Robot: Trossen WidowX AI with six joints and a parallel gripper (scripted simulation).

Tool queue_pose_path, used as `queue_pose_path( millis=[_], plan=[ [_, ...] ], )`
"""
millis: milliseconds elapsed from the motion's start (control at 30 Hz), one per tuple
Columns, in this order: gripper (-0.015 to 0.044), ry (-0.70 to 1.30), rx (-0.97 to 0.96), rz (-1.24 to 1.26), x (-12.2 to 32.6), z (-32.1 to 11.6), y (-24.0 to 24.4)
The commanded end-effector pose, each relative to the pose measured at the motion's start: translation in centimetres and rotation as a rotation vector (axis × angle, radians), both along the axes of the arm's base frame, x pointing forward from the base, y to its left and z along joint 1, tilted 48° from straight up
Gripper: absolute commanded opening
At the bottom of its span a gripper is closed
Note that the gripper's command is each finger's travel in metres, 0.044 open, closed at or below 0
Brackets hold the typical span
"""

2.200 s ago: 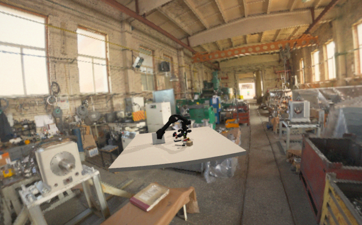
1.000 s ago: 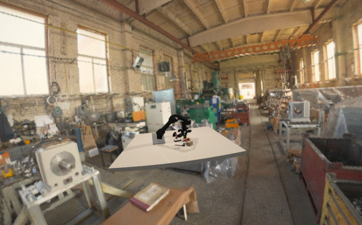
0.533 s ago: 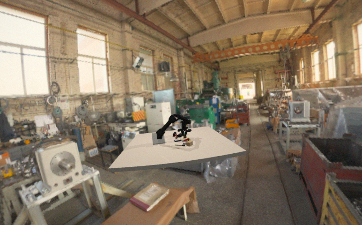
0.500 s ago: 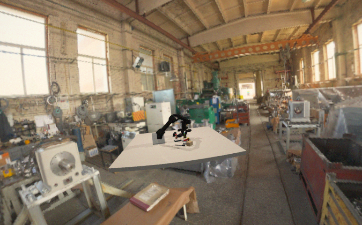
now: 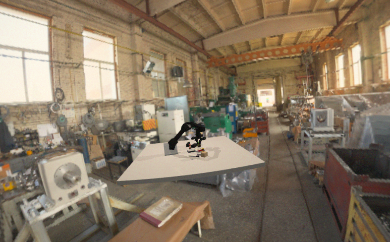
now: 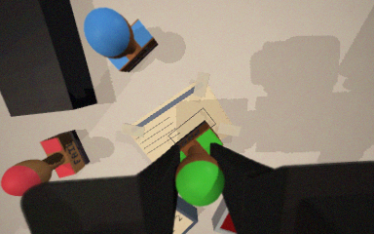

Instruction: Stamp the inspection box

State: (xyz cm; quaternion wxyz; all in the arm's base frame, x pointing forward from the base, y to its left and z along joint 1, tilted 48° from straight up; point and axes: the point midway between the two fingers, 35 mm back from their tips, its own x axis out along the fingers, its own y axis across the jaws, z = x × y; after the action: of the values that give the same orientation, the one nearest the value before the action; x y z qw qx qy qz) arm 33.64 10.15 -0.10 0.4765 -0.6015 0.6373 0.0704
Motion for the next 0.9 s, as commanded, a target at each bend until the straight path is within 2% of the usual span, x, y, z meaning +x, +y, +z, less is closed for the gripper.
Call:
queue_pose_path(
  millis=[0,633,867],
  plan=[
    [0.0,-0.004,0.006,-0.003,0.0,0.5,0.6],
    [0.0,-0.004,0.006,-0.003,-0.7,2.6,2.7],
    [0.0,-0.003,0.006,-0.004,-1.6,4.6,1.2]
  ],
)
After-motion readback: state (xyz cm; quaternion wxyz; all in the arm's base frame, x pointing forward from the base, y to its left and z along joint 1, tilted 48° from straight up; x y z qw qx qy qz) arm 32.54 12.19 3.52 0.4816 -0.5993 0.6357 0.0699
